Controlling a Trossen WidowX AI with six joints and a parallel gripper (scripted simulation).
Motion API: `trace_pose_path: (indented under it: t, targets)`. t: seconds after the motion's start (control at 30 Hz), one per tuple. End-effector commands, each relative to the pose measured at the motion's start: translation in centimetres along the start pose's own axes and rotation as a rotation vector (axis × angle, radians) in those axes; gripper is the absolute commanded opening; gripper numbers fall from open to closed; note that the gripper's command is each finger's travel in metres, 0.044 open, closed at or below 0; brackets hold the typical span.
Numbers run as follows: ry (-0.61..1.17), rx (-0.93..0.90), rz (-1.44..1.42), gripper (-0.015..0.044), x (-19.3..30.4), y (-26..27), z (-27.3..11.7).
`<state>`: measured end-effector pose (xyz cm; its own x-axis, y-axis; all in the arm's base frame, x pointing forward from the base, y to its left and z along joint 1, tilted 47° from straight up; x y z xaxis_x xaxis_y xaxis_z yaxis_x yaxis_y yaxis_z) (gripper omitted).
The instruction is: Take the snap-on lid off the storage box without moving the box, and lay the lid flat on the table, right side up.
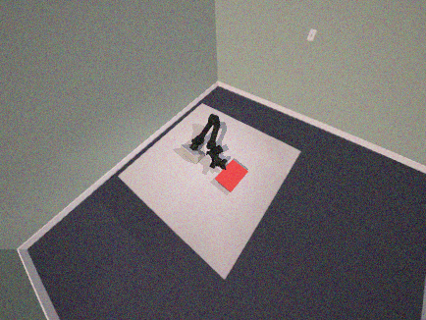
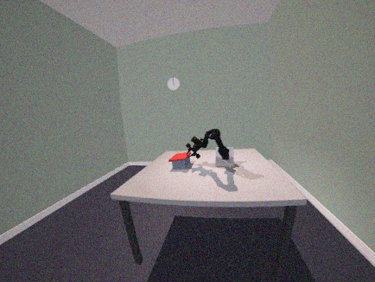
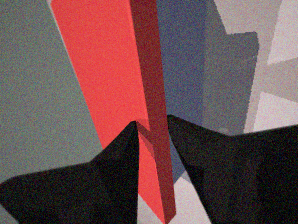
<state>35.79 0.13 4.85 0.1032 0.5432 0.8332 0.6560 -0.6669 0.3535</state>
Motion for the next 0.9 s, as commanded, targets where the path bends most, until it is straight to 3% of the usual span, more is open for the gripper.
trace_pose_path:
  t: [0.0,0.87]
  targets:
    - [0.002,0.002,0.001,0.0,0.0,0.2,-0.1]
    - [0.001,0.003,0.001,0.0,0.7,3.1,-1.9]
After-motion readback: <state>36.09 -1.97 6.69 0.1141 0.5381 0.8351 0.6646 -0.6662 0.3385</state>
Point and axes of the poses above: the point midway between the two fingers, 35 mm back from their tips, its own z axis out along the fingers, its own y axis across the jaws, x = y × z, the point moved 1 cm from there along -z, back along the fingers, and after that the axes turned 14 degrees about z, right-handed, at the moved point
